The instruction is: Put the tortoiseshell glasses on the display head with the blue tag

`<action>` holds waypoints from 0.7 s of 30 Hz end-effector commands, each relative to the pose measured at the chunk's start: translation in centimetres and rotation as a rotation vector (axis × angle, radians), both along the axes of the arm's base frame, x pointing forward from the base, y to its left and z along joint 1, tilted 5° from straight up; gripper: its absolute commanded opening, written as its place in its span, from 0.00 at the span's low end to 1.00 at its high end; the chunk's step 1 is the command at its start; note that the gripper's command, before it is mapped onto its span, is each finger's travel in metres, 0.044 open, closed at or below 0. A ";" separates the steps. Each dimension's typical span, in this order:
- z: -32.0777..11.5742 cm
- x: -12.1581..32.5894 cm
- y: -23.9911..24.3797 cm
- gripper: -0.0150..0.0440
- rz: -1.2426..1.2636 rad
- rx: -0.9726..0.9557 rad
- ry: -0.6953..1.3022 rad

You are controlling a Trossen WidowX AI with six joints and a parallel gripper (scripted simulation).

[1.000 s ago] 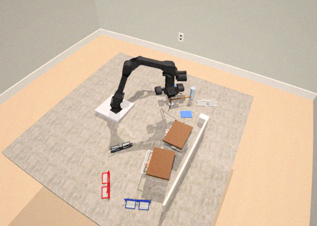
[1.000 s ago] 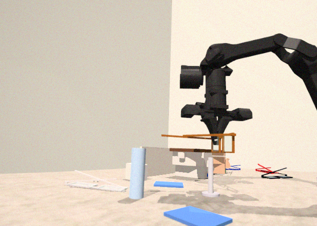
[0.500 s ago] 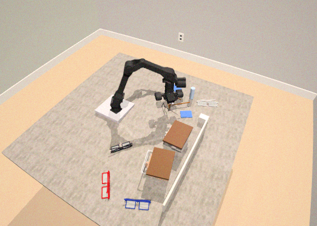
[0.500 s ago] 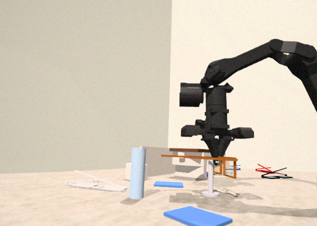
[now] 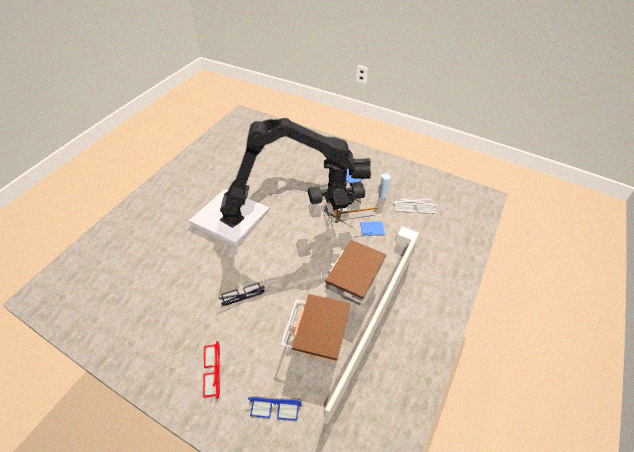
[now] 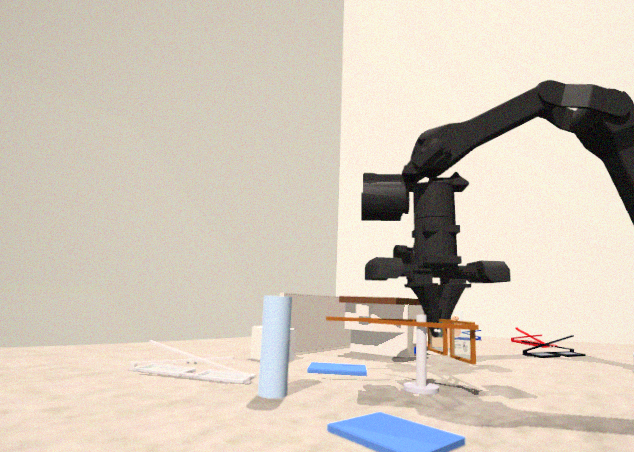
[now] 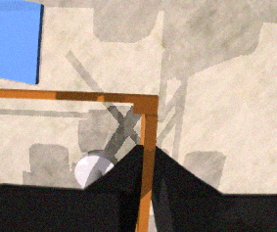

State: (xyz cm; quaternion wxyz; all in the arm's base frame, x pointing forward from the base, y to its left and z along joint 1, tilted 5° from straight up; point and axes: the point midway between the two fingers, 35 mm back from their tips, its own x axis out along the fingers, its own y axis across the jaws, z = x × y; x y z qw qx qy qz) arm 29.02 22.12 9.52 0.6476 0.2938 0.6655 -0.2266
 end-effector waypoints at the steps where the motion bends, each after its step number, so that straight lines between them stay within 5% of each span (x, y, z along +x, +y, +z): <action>1: 0.3 0.0 -0.3 0.25 0.003 0.007 -0.009; 21: 0.2 -0.1 -1.2 0.25 0.003 0.006 -0.009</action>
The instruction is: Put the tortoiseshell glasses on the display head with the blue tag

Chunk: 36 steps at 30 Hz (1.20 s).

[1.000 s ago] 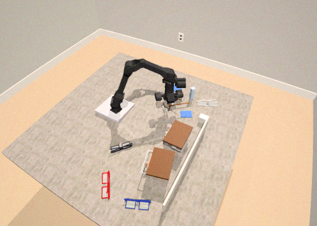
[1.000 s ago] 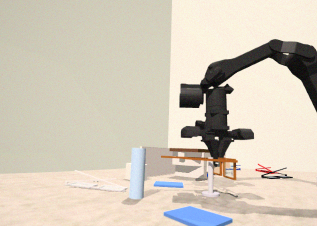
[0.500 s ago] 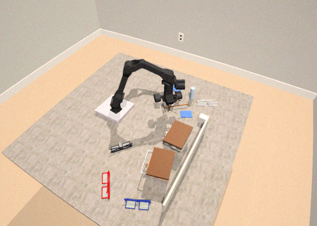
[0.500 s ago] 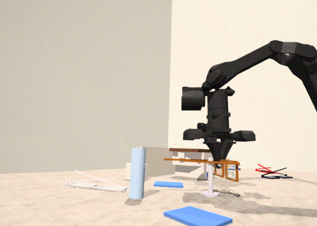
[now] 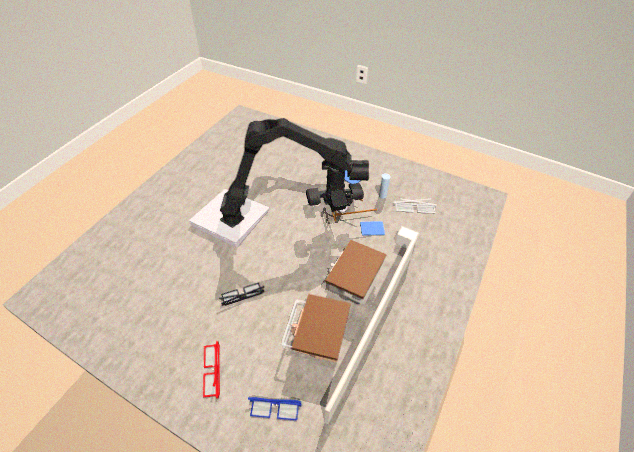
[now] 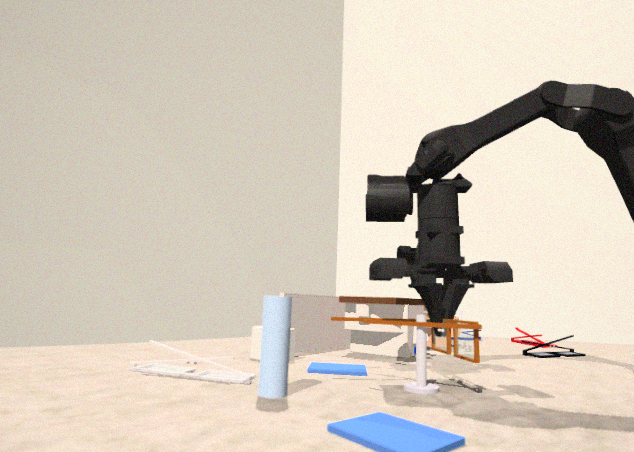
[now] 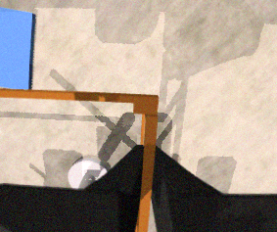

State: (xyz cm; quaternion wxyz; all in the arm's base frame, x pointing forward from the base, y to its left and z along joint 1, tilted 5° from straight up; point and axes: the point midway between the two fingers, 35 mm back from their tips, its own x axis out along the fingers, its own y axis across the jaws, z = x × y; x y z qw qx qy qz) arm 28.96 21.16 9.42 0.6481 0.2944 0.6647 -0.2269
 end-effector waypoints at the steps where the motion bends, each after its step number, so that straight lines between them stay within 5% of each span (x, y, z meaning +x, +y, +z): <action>1: 0.3 0.0 -0.3 0.25 0.005 0.006 -0.007; 36: 0.0 0.7 -3.3 0.25 0.005 0.003 -0.008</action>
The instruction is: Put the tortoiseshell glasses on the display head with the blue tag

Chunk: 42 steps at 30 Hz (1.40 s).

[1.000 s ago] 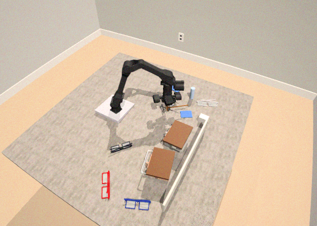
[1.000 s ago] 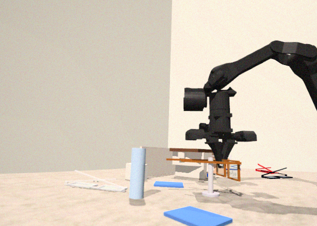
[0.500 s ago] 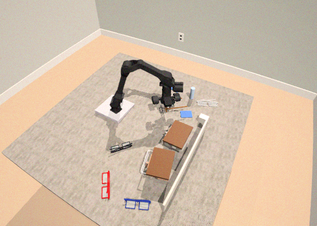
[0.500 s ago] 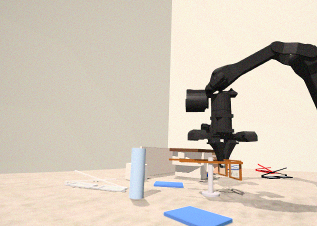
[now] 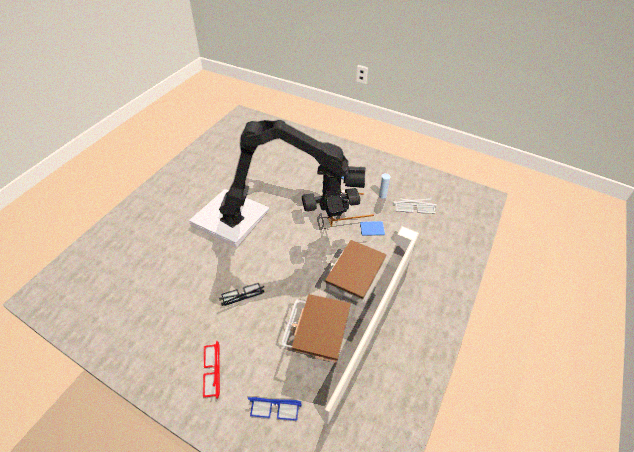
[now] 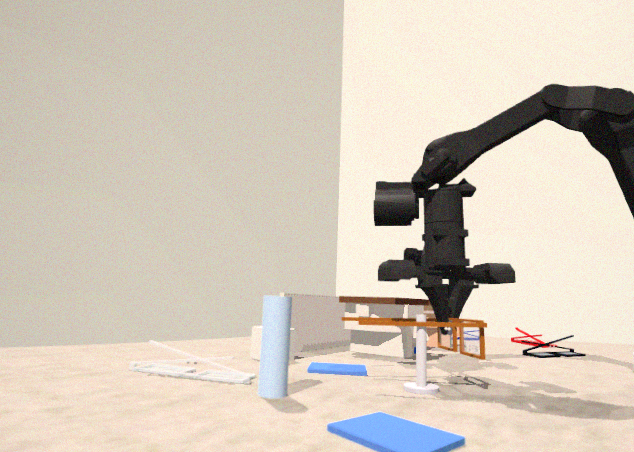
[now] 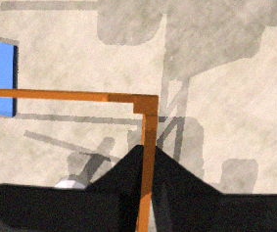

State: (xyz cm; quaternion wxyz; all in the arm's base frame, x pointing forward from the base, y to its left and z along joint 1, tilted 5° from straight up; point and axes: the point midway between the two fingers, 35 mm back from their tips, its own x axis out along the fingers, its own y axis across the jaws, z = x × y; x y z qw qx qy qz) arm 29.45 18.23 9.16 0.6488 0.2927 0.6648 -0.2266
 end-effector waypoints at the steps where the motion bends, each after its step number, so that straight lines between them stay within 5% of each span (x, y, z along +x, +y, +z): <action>1: 0.2 0.2 -0.4 0.25 0.001 0.005 -0.008; 42: 0.1 0.9 -1.7 0.25 0.001 0.004 -0.008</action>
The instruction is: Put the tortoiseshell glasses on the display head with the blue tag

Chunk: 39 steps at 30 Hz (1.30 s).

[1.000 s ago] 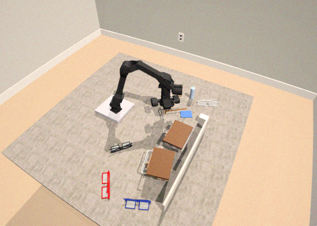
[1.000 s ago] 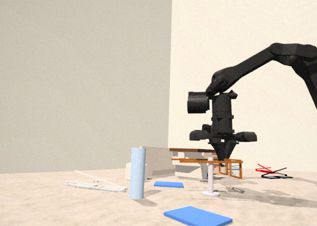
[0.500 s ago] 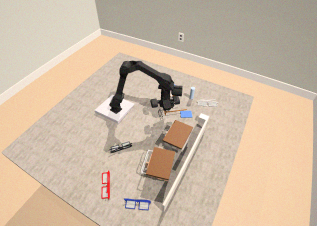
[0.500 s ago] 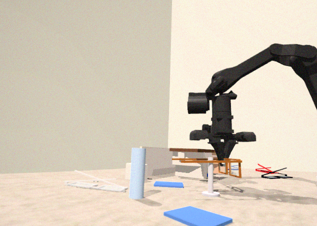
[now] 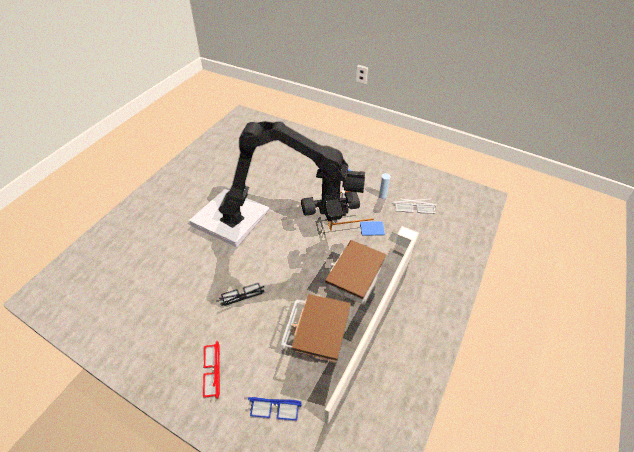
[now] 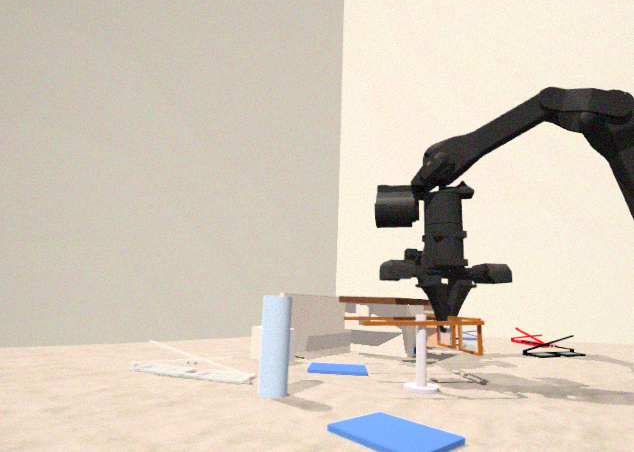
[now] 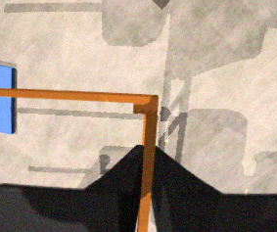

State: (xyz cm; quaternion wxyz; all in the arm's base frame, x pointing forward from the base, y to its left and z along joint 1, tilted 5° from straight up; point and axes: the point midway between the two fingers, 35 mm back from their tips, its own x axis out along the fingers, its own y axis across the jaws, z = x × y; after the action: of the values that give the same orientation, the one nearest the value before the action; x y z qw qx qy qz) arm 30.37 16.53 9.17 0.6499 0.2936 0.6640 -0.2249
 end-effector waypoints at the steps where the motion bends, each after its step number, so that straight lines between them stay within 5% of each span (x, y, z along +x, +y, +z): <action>1: 0.1 -0.1 0.1 0.25 0.000 0.001 -0.004; 27: 6.2 -0.9 0.2 0.25 -0.003 0.000 -0.005; 39: 7.7 -4.3 1.2 0.25 -0.212 -0.096 -0.112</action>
State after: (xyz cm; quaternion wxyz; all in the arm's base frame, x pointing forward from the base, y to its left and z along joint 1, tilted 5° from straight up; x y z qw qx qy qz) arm 27.16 17.63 15.91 0.6632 0.3209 0.6121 -0.2872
